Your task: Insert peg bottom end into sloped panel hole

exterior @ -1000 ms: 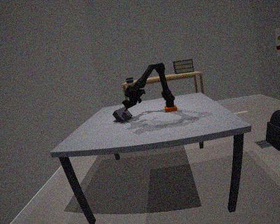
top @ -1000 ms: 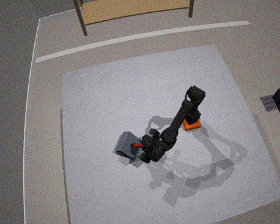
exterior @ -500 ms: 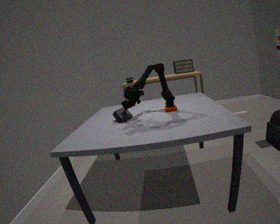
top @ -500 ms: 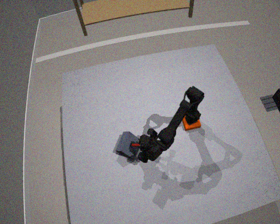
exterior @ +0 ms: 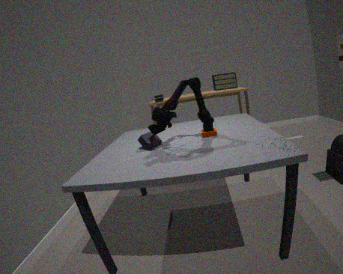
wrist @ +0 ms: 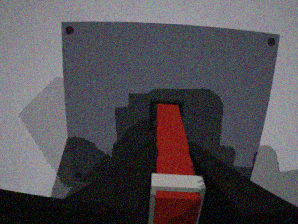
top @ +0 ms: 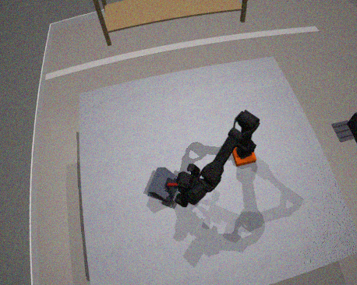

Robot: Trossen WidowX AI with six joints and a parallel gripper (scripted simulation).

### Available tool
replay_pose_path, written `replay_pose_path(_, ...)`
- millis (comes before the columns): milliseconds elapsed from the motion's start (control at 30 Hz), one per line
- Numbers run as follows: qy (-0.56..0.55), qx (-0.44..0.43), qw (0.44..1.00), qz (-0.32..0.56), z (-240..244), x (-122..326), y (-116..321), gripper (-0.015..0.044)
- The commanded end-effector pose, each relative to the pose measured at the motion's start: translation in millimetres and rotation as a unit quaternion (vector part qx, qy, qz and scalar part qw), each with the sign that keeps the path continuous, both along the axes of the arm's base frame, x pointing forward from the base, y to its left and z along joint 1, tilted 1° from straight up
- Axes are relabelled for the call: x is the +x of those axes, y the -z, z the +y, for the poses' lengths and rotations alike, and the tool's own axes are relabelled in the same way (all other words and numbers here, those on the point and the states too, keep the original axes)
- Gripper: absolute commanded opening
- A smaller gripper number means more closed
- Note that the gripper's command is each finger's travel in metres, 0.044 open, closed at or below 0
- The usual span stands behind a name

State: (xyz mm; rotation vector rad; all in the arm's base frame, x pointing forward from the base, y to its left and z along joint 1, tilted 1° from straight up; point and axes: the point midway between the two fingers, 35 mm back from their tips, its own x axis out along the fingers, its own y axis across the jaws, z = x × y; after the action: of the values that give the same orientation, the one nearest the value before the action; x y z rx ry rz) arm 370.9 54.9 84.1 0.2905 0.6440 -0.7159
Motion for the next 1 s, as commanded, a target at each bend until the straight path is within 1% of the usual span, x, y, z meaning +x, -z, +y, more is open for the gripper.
replay_pose_path(0, 0.000, 0.000, 1.000, -0.001, 0.2, 0.2, -0.7, 0.0000)
replay_pose_path(967, 0.000, 0.000, 1.000, -0.001, -0.9, -1.2, 6.0, 0.0000)
